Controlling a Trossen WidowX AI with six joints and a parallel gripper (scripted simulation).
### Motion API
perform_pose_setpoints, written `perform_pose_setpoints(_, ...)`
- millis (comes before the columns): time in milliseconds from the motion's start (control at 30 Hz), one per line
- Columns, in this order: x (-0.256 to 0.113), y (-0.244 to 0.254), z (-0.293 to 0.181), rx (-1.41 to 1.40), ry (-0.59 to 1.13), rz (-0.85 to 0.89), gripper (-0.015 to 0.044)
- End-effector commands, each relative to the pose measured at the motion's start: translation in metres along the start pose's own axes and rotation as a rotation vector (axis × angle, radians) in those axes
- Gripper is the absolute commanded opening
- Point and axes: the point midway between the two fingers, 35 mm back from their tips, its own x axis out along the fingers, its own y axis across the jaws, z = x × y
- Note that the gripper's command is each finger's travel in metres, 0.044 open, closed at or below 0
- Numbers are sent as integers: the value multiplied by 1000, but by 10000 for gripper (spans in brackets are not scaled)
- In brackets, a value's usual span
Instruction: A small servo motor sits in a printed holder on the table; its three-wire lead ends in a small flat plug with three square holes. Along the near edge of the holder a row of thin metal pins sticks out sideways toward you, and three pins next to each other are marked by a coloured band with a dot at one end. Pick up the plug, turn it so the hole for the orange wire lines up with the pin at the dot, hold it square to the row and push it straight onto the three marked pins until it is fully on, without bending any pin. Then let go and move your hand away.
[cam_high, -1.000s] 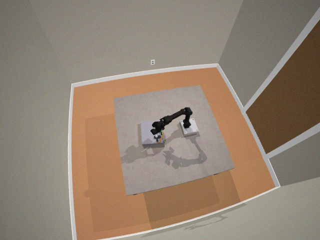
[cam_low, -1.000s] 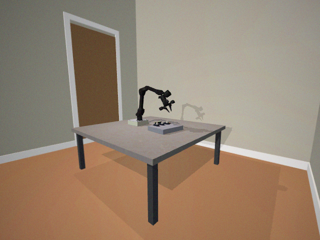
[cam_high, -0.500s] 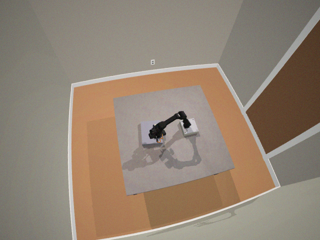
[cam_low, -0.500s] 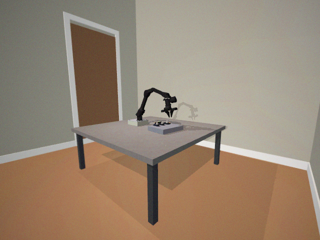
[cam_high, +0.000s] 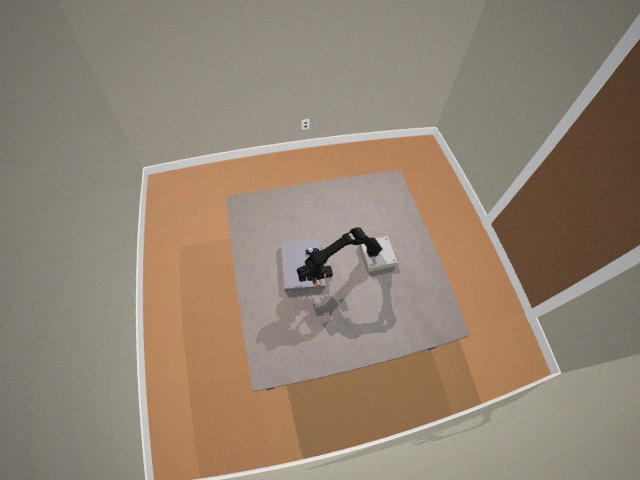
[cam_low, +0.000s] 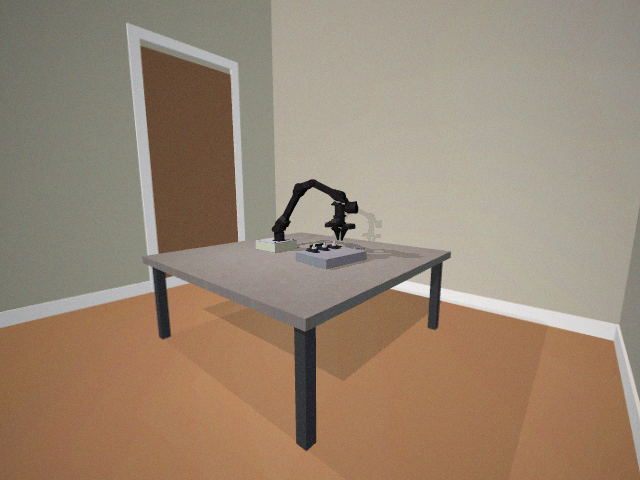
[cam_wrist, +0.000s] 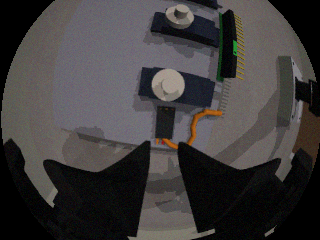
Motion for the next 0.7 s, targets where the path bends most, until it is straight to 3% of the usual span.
perform_pose_setpoints(0, 17, -2, 1, 7, -7, -11, 115)
perform_pose_setpoints(600, 36, -2, 1, 7, -7, -11, 115)
perform_pose_setpoints(667, 36, -2, 1, 7, -7, -11, 62)
